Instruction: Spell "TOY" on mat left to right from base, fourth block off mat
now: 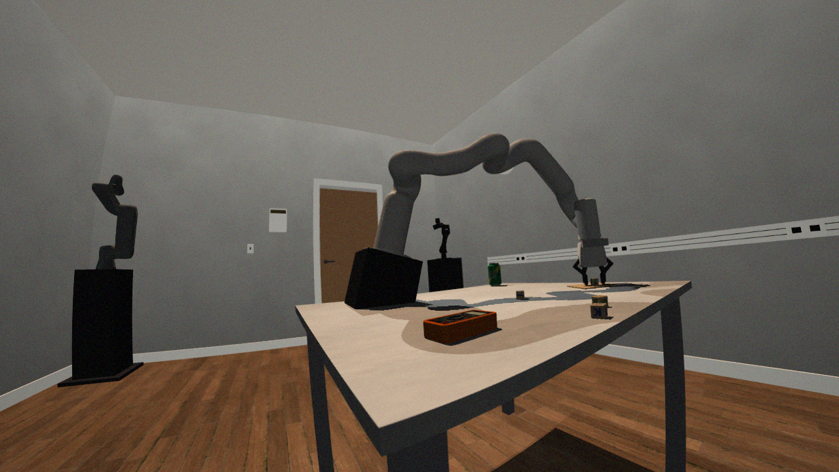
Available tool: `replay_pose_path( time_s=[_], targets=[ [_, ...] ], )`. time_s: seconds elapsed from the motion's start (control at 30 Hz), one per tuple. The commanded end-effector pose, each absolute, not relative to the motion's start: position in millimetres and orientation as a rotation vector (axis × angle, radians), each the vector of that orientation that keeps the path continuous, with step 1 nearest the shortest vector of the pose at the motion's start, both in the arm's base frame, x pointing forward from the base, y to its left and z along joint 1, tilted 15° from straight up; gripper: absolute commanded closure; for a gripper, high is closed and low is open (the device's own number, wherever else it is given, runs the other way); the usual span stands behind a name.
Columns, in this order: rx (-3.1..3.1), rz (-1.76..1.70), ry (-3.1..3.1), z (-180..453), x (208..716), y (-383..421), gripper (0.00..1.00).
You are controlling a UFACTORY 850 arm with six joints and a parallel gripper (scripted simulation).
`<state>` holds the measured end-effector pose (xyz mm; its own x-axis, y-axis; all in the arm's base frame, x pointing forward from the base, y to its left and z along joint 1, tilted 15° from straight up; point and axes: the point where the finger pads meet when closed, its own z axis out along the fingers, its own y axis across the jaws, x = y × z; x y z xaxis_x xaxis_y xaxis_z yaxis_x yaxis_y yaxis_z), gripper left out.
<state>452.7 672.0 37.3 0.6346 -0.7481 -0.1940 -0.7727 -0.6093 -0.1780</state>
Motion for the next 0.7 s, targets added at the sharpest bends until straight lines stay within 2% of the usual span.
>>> replay_pose_path(
  time_s=[0.0, 0.3, 0.33, 0.67],
  targets=[
    [-2.610, 0.145, 1.237, 38.8, 453.4, 672.7, 0.36],
    [-2.610, 0.145, 1.237, 38.8, 453.4, 672.7, 0.36],
    [-2.610, 0.145, 1.237, 38.8, 453.4, 672.7, 0.57],
    [-2.610, 0.145, 1.237, 38.8, 453.4, 672.7, 0.57]
  ],
)
